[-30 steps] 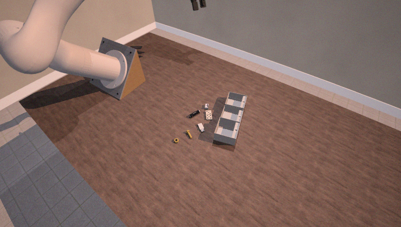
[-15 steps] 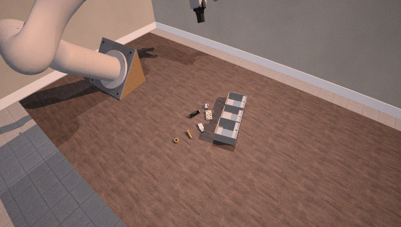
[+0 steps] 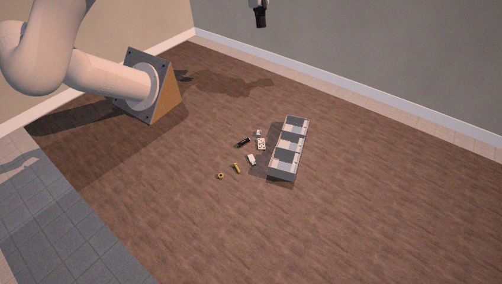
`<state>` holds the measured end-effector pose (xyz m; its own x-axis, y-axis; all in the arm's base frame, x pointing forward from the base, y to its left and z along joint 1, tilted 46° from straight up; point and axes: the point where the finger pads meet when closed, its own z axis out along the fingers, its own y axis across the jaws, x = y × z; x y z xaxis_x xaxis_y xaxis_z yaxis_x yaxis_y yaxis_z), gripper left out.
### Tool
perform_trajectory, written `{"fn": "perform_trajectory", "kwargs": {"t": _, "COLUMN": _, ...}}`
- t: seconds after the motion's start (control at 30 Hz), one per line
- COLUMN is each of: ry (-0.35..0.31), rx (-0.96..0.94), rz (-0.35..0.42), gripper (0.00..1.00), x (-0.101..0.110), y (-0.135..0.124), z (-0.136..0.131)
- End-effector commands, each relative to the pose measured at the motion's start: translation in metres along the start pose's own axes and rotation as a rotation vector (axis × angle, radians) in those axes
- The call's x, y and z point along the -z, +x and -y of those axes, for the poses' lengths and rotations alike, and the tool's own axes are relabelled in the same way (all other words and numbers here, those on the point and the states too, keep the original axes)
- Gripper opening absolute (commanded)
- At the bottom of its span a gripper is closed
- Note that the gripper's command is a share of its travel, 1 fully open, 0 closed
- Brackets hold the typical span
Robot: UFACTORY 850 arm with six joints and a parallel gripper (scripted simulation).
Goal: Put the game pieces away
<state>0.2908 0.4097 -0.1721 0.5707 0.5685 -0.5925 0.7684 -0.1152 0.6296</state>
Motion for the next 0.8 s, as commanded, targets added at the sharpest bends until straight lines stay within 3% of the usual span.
{"fn": "perform_trajectory", "kwargs": {"t": 0.0, "ry": 0.008, "rx": -0.016, "rz": -0.007, "gripper": 0.07, "x": 0.0, "y": 0.0, "z": -0.018}}
{"fn": "perform_trajectory", "kwargs": {"t": 0.77, "ry": 0.119, "rx": -0.306, "rz": 0.021, "gripper": 0.07, "x": -0.03, "y": -0.026, "z": -0.148}}
